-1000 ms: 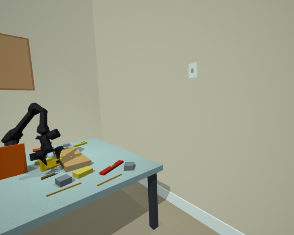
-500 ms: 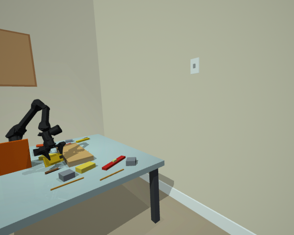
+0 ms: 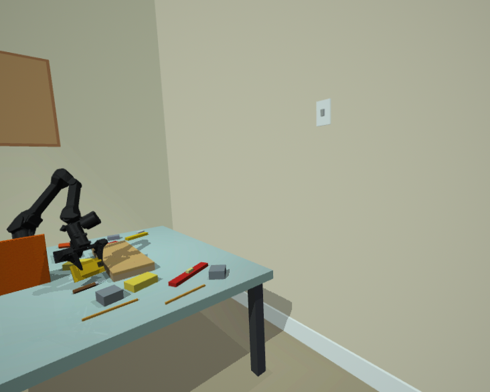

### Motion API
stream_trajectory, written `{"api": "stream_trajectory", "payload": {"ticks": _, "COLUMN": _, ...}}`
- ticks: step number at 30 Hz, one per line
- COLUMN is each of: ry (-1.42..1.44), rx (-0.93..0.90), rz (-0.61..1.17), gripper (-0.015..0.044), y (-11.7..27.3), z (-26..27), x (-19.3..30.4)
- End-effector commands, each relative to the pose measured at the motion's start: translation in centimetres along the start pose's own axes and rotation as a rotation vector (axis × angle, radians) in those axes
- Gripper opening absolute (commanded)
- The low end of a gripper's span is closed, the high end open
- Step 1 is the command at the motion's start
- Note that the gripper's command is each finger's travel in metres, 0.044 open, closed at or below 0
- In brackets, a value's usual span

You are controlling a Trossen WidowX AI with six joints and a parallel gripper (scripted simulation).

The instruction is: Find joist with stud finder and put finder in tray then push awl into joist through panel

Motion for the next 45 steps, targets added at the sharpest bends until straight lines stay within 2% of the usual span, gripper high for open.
{"api": "stream_trajectory", "payload": {"ticks": 1, "ry": -0.005, "rx": -0.01, "rz": 0.028, "gripper": 0.0, "y": 0.0, "z": 0.0, "x": -0.1}}
{"api": "stream_trajectory", "payload": {"ticks": 45, "ry": -0.008, "rx": -0.056, "rz": 0.272, "gripper": 0.0, "y": -0.3, "z": -0.2, "x": -1.9}}
Point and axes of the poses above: the point midway between the two fingers, 35 mm back from their tips, its own y axis back along the fingers, its own z axis across the jaws, x = y × z, the point moved 4 cm from there along y, back along the fingers, and after that the axes turned 10 degrees about y, right-handed, at the moved point
